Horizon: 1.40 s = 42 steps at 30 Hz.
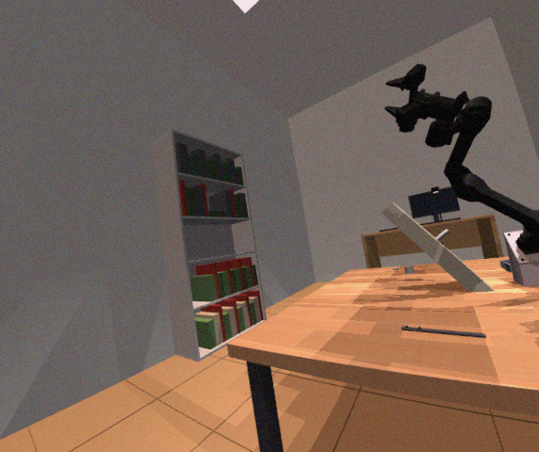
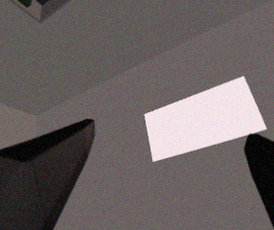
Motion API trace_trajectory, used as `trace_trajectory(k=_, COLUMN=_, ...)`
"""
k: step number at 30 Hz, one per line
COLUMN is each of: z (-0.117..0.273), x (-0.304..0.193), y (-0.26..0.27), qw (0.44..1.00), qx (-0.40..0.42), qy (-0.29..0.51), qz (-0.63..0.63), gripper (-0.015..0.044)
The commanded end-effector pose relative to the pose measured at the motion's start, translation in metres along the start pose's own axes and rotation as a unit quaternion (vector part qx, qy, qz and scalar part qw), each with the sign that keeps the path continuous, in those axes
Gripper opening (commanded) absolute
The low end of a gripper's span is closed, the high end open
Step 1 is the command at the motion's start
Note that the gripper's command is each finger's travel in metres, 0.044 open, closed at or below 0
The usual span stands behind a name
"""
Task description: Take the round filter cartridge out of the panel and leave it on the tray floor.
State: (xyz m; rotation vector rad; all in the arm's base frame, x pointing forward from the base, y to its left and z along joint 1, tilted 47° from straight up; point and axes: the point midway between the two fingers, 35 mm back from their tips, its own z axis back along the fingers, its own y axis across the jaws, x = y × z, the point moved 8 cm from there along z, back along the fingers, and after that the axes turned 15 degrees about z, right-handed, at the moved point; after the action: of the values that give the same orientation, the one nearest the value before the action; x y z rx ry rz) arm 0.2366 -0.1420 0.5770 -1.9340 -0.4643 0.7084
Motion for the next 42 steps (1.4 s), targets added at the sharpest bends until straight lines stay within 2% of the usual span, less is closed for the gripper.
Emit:
trace_trajectory(k=1, z=0.000, x=-0.002, y=0.000, qw=1.000, qx=-0.001, qy=0.004, qz=0.002, gripper=0.0374)
trace_trajectory(k=6, z=0.012, x=-0.054, y=-0.011, qw=0.991, qx=-0.036, qy=0.112, qz=0.063, gripper=0.0242)
trace_trajectory(k=11, z=0.038, x=-0.106, y=-0.028, qw=0.959, qx=-0.067, qy=0.237, qz=0.139, gripper=0.0111)
trace_trajectory(k=19, z=0.103, x=-0.163, y=-0.062, qw=0.858, qx=-0.097, qy=0.428, qz=0.265, gripper=0.0107)
trace_trajectory(k=26, z=0.174, x=-0.176, y=-0.097, qw=0.714, qx=-0.108, qy=0.583, qz=0.373, gripper=0.0107)
trace_trajectory(k=33, z=0.240, x=-0.150, y=-0.129, qw=0.529, qx=-0.109, qy=0.705, qz=0.460, gripper=0.0107)
trace_trajectory(k=42, z=0.295, x=-0.071, y=-0.152, qw=0.265, qx=-0.110, qy=0.801, qz=0.525, gripper=0.0107)
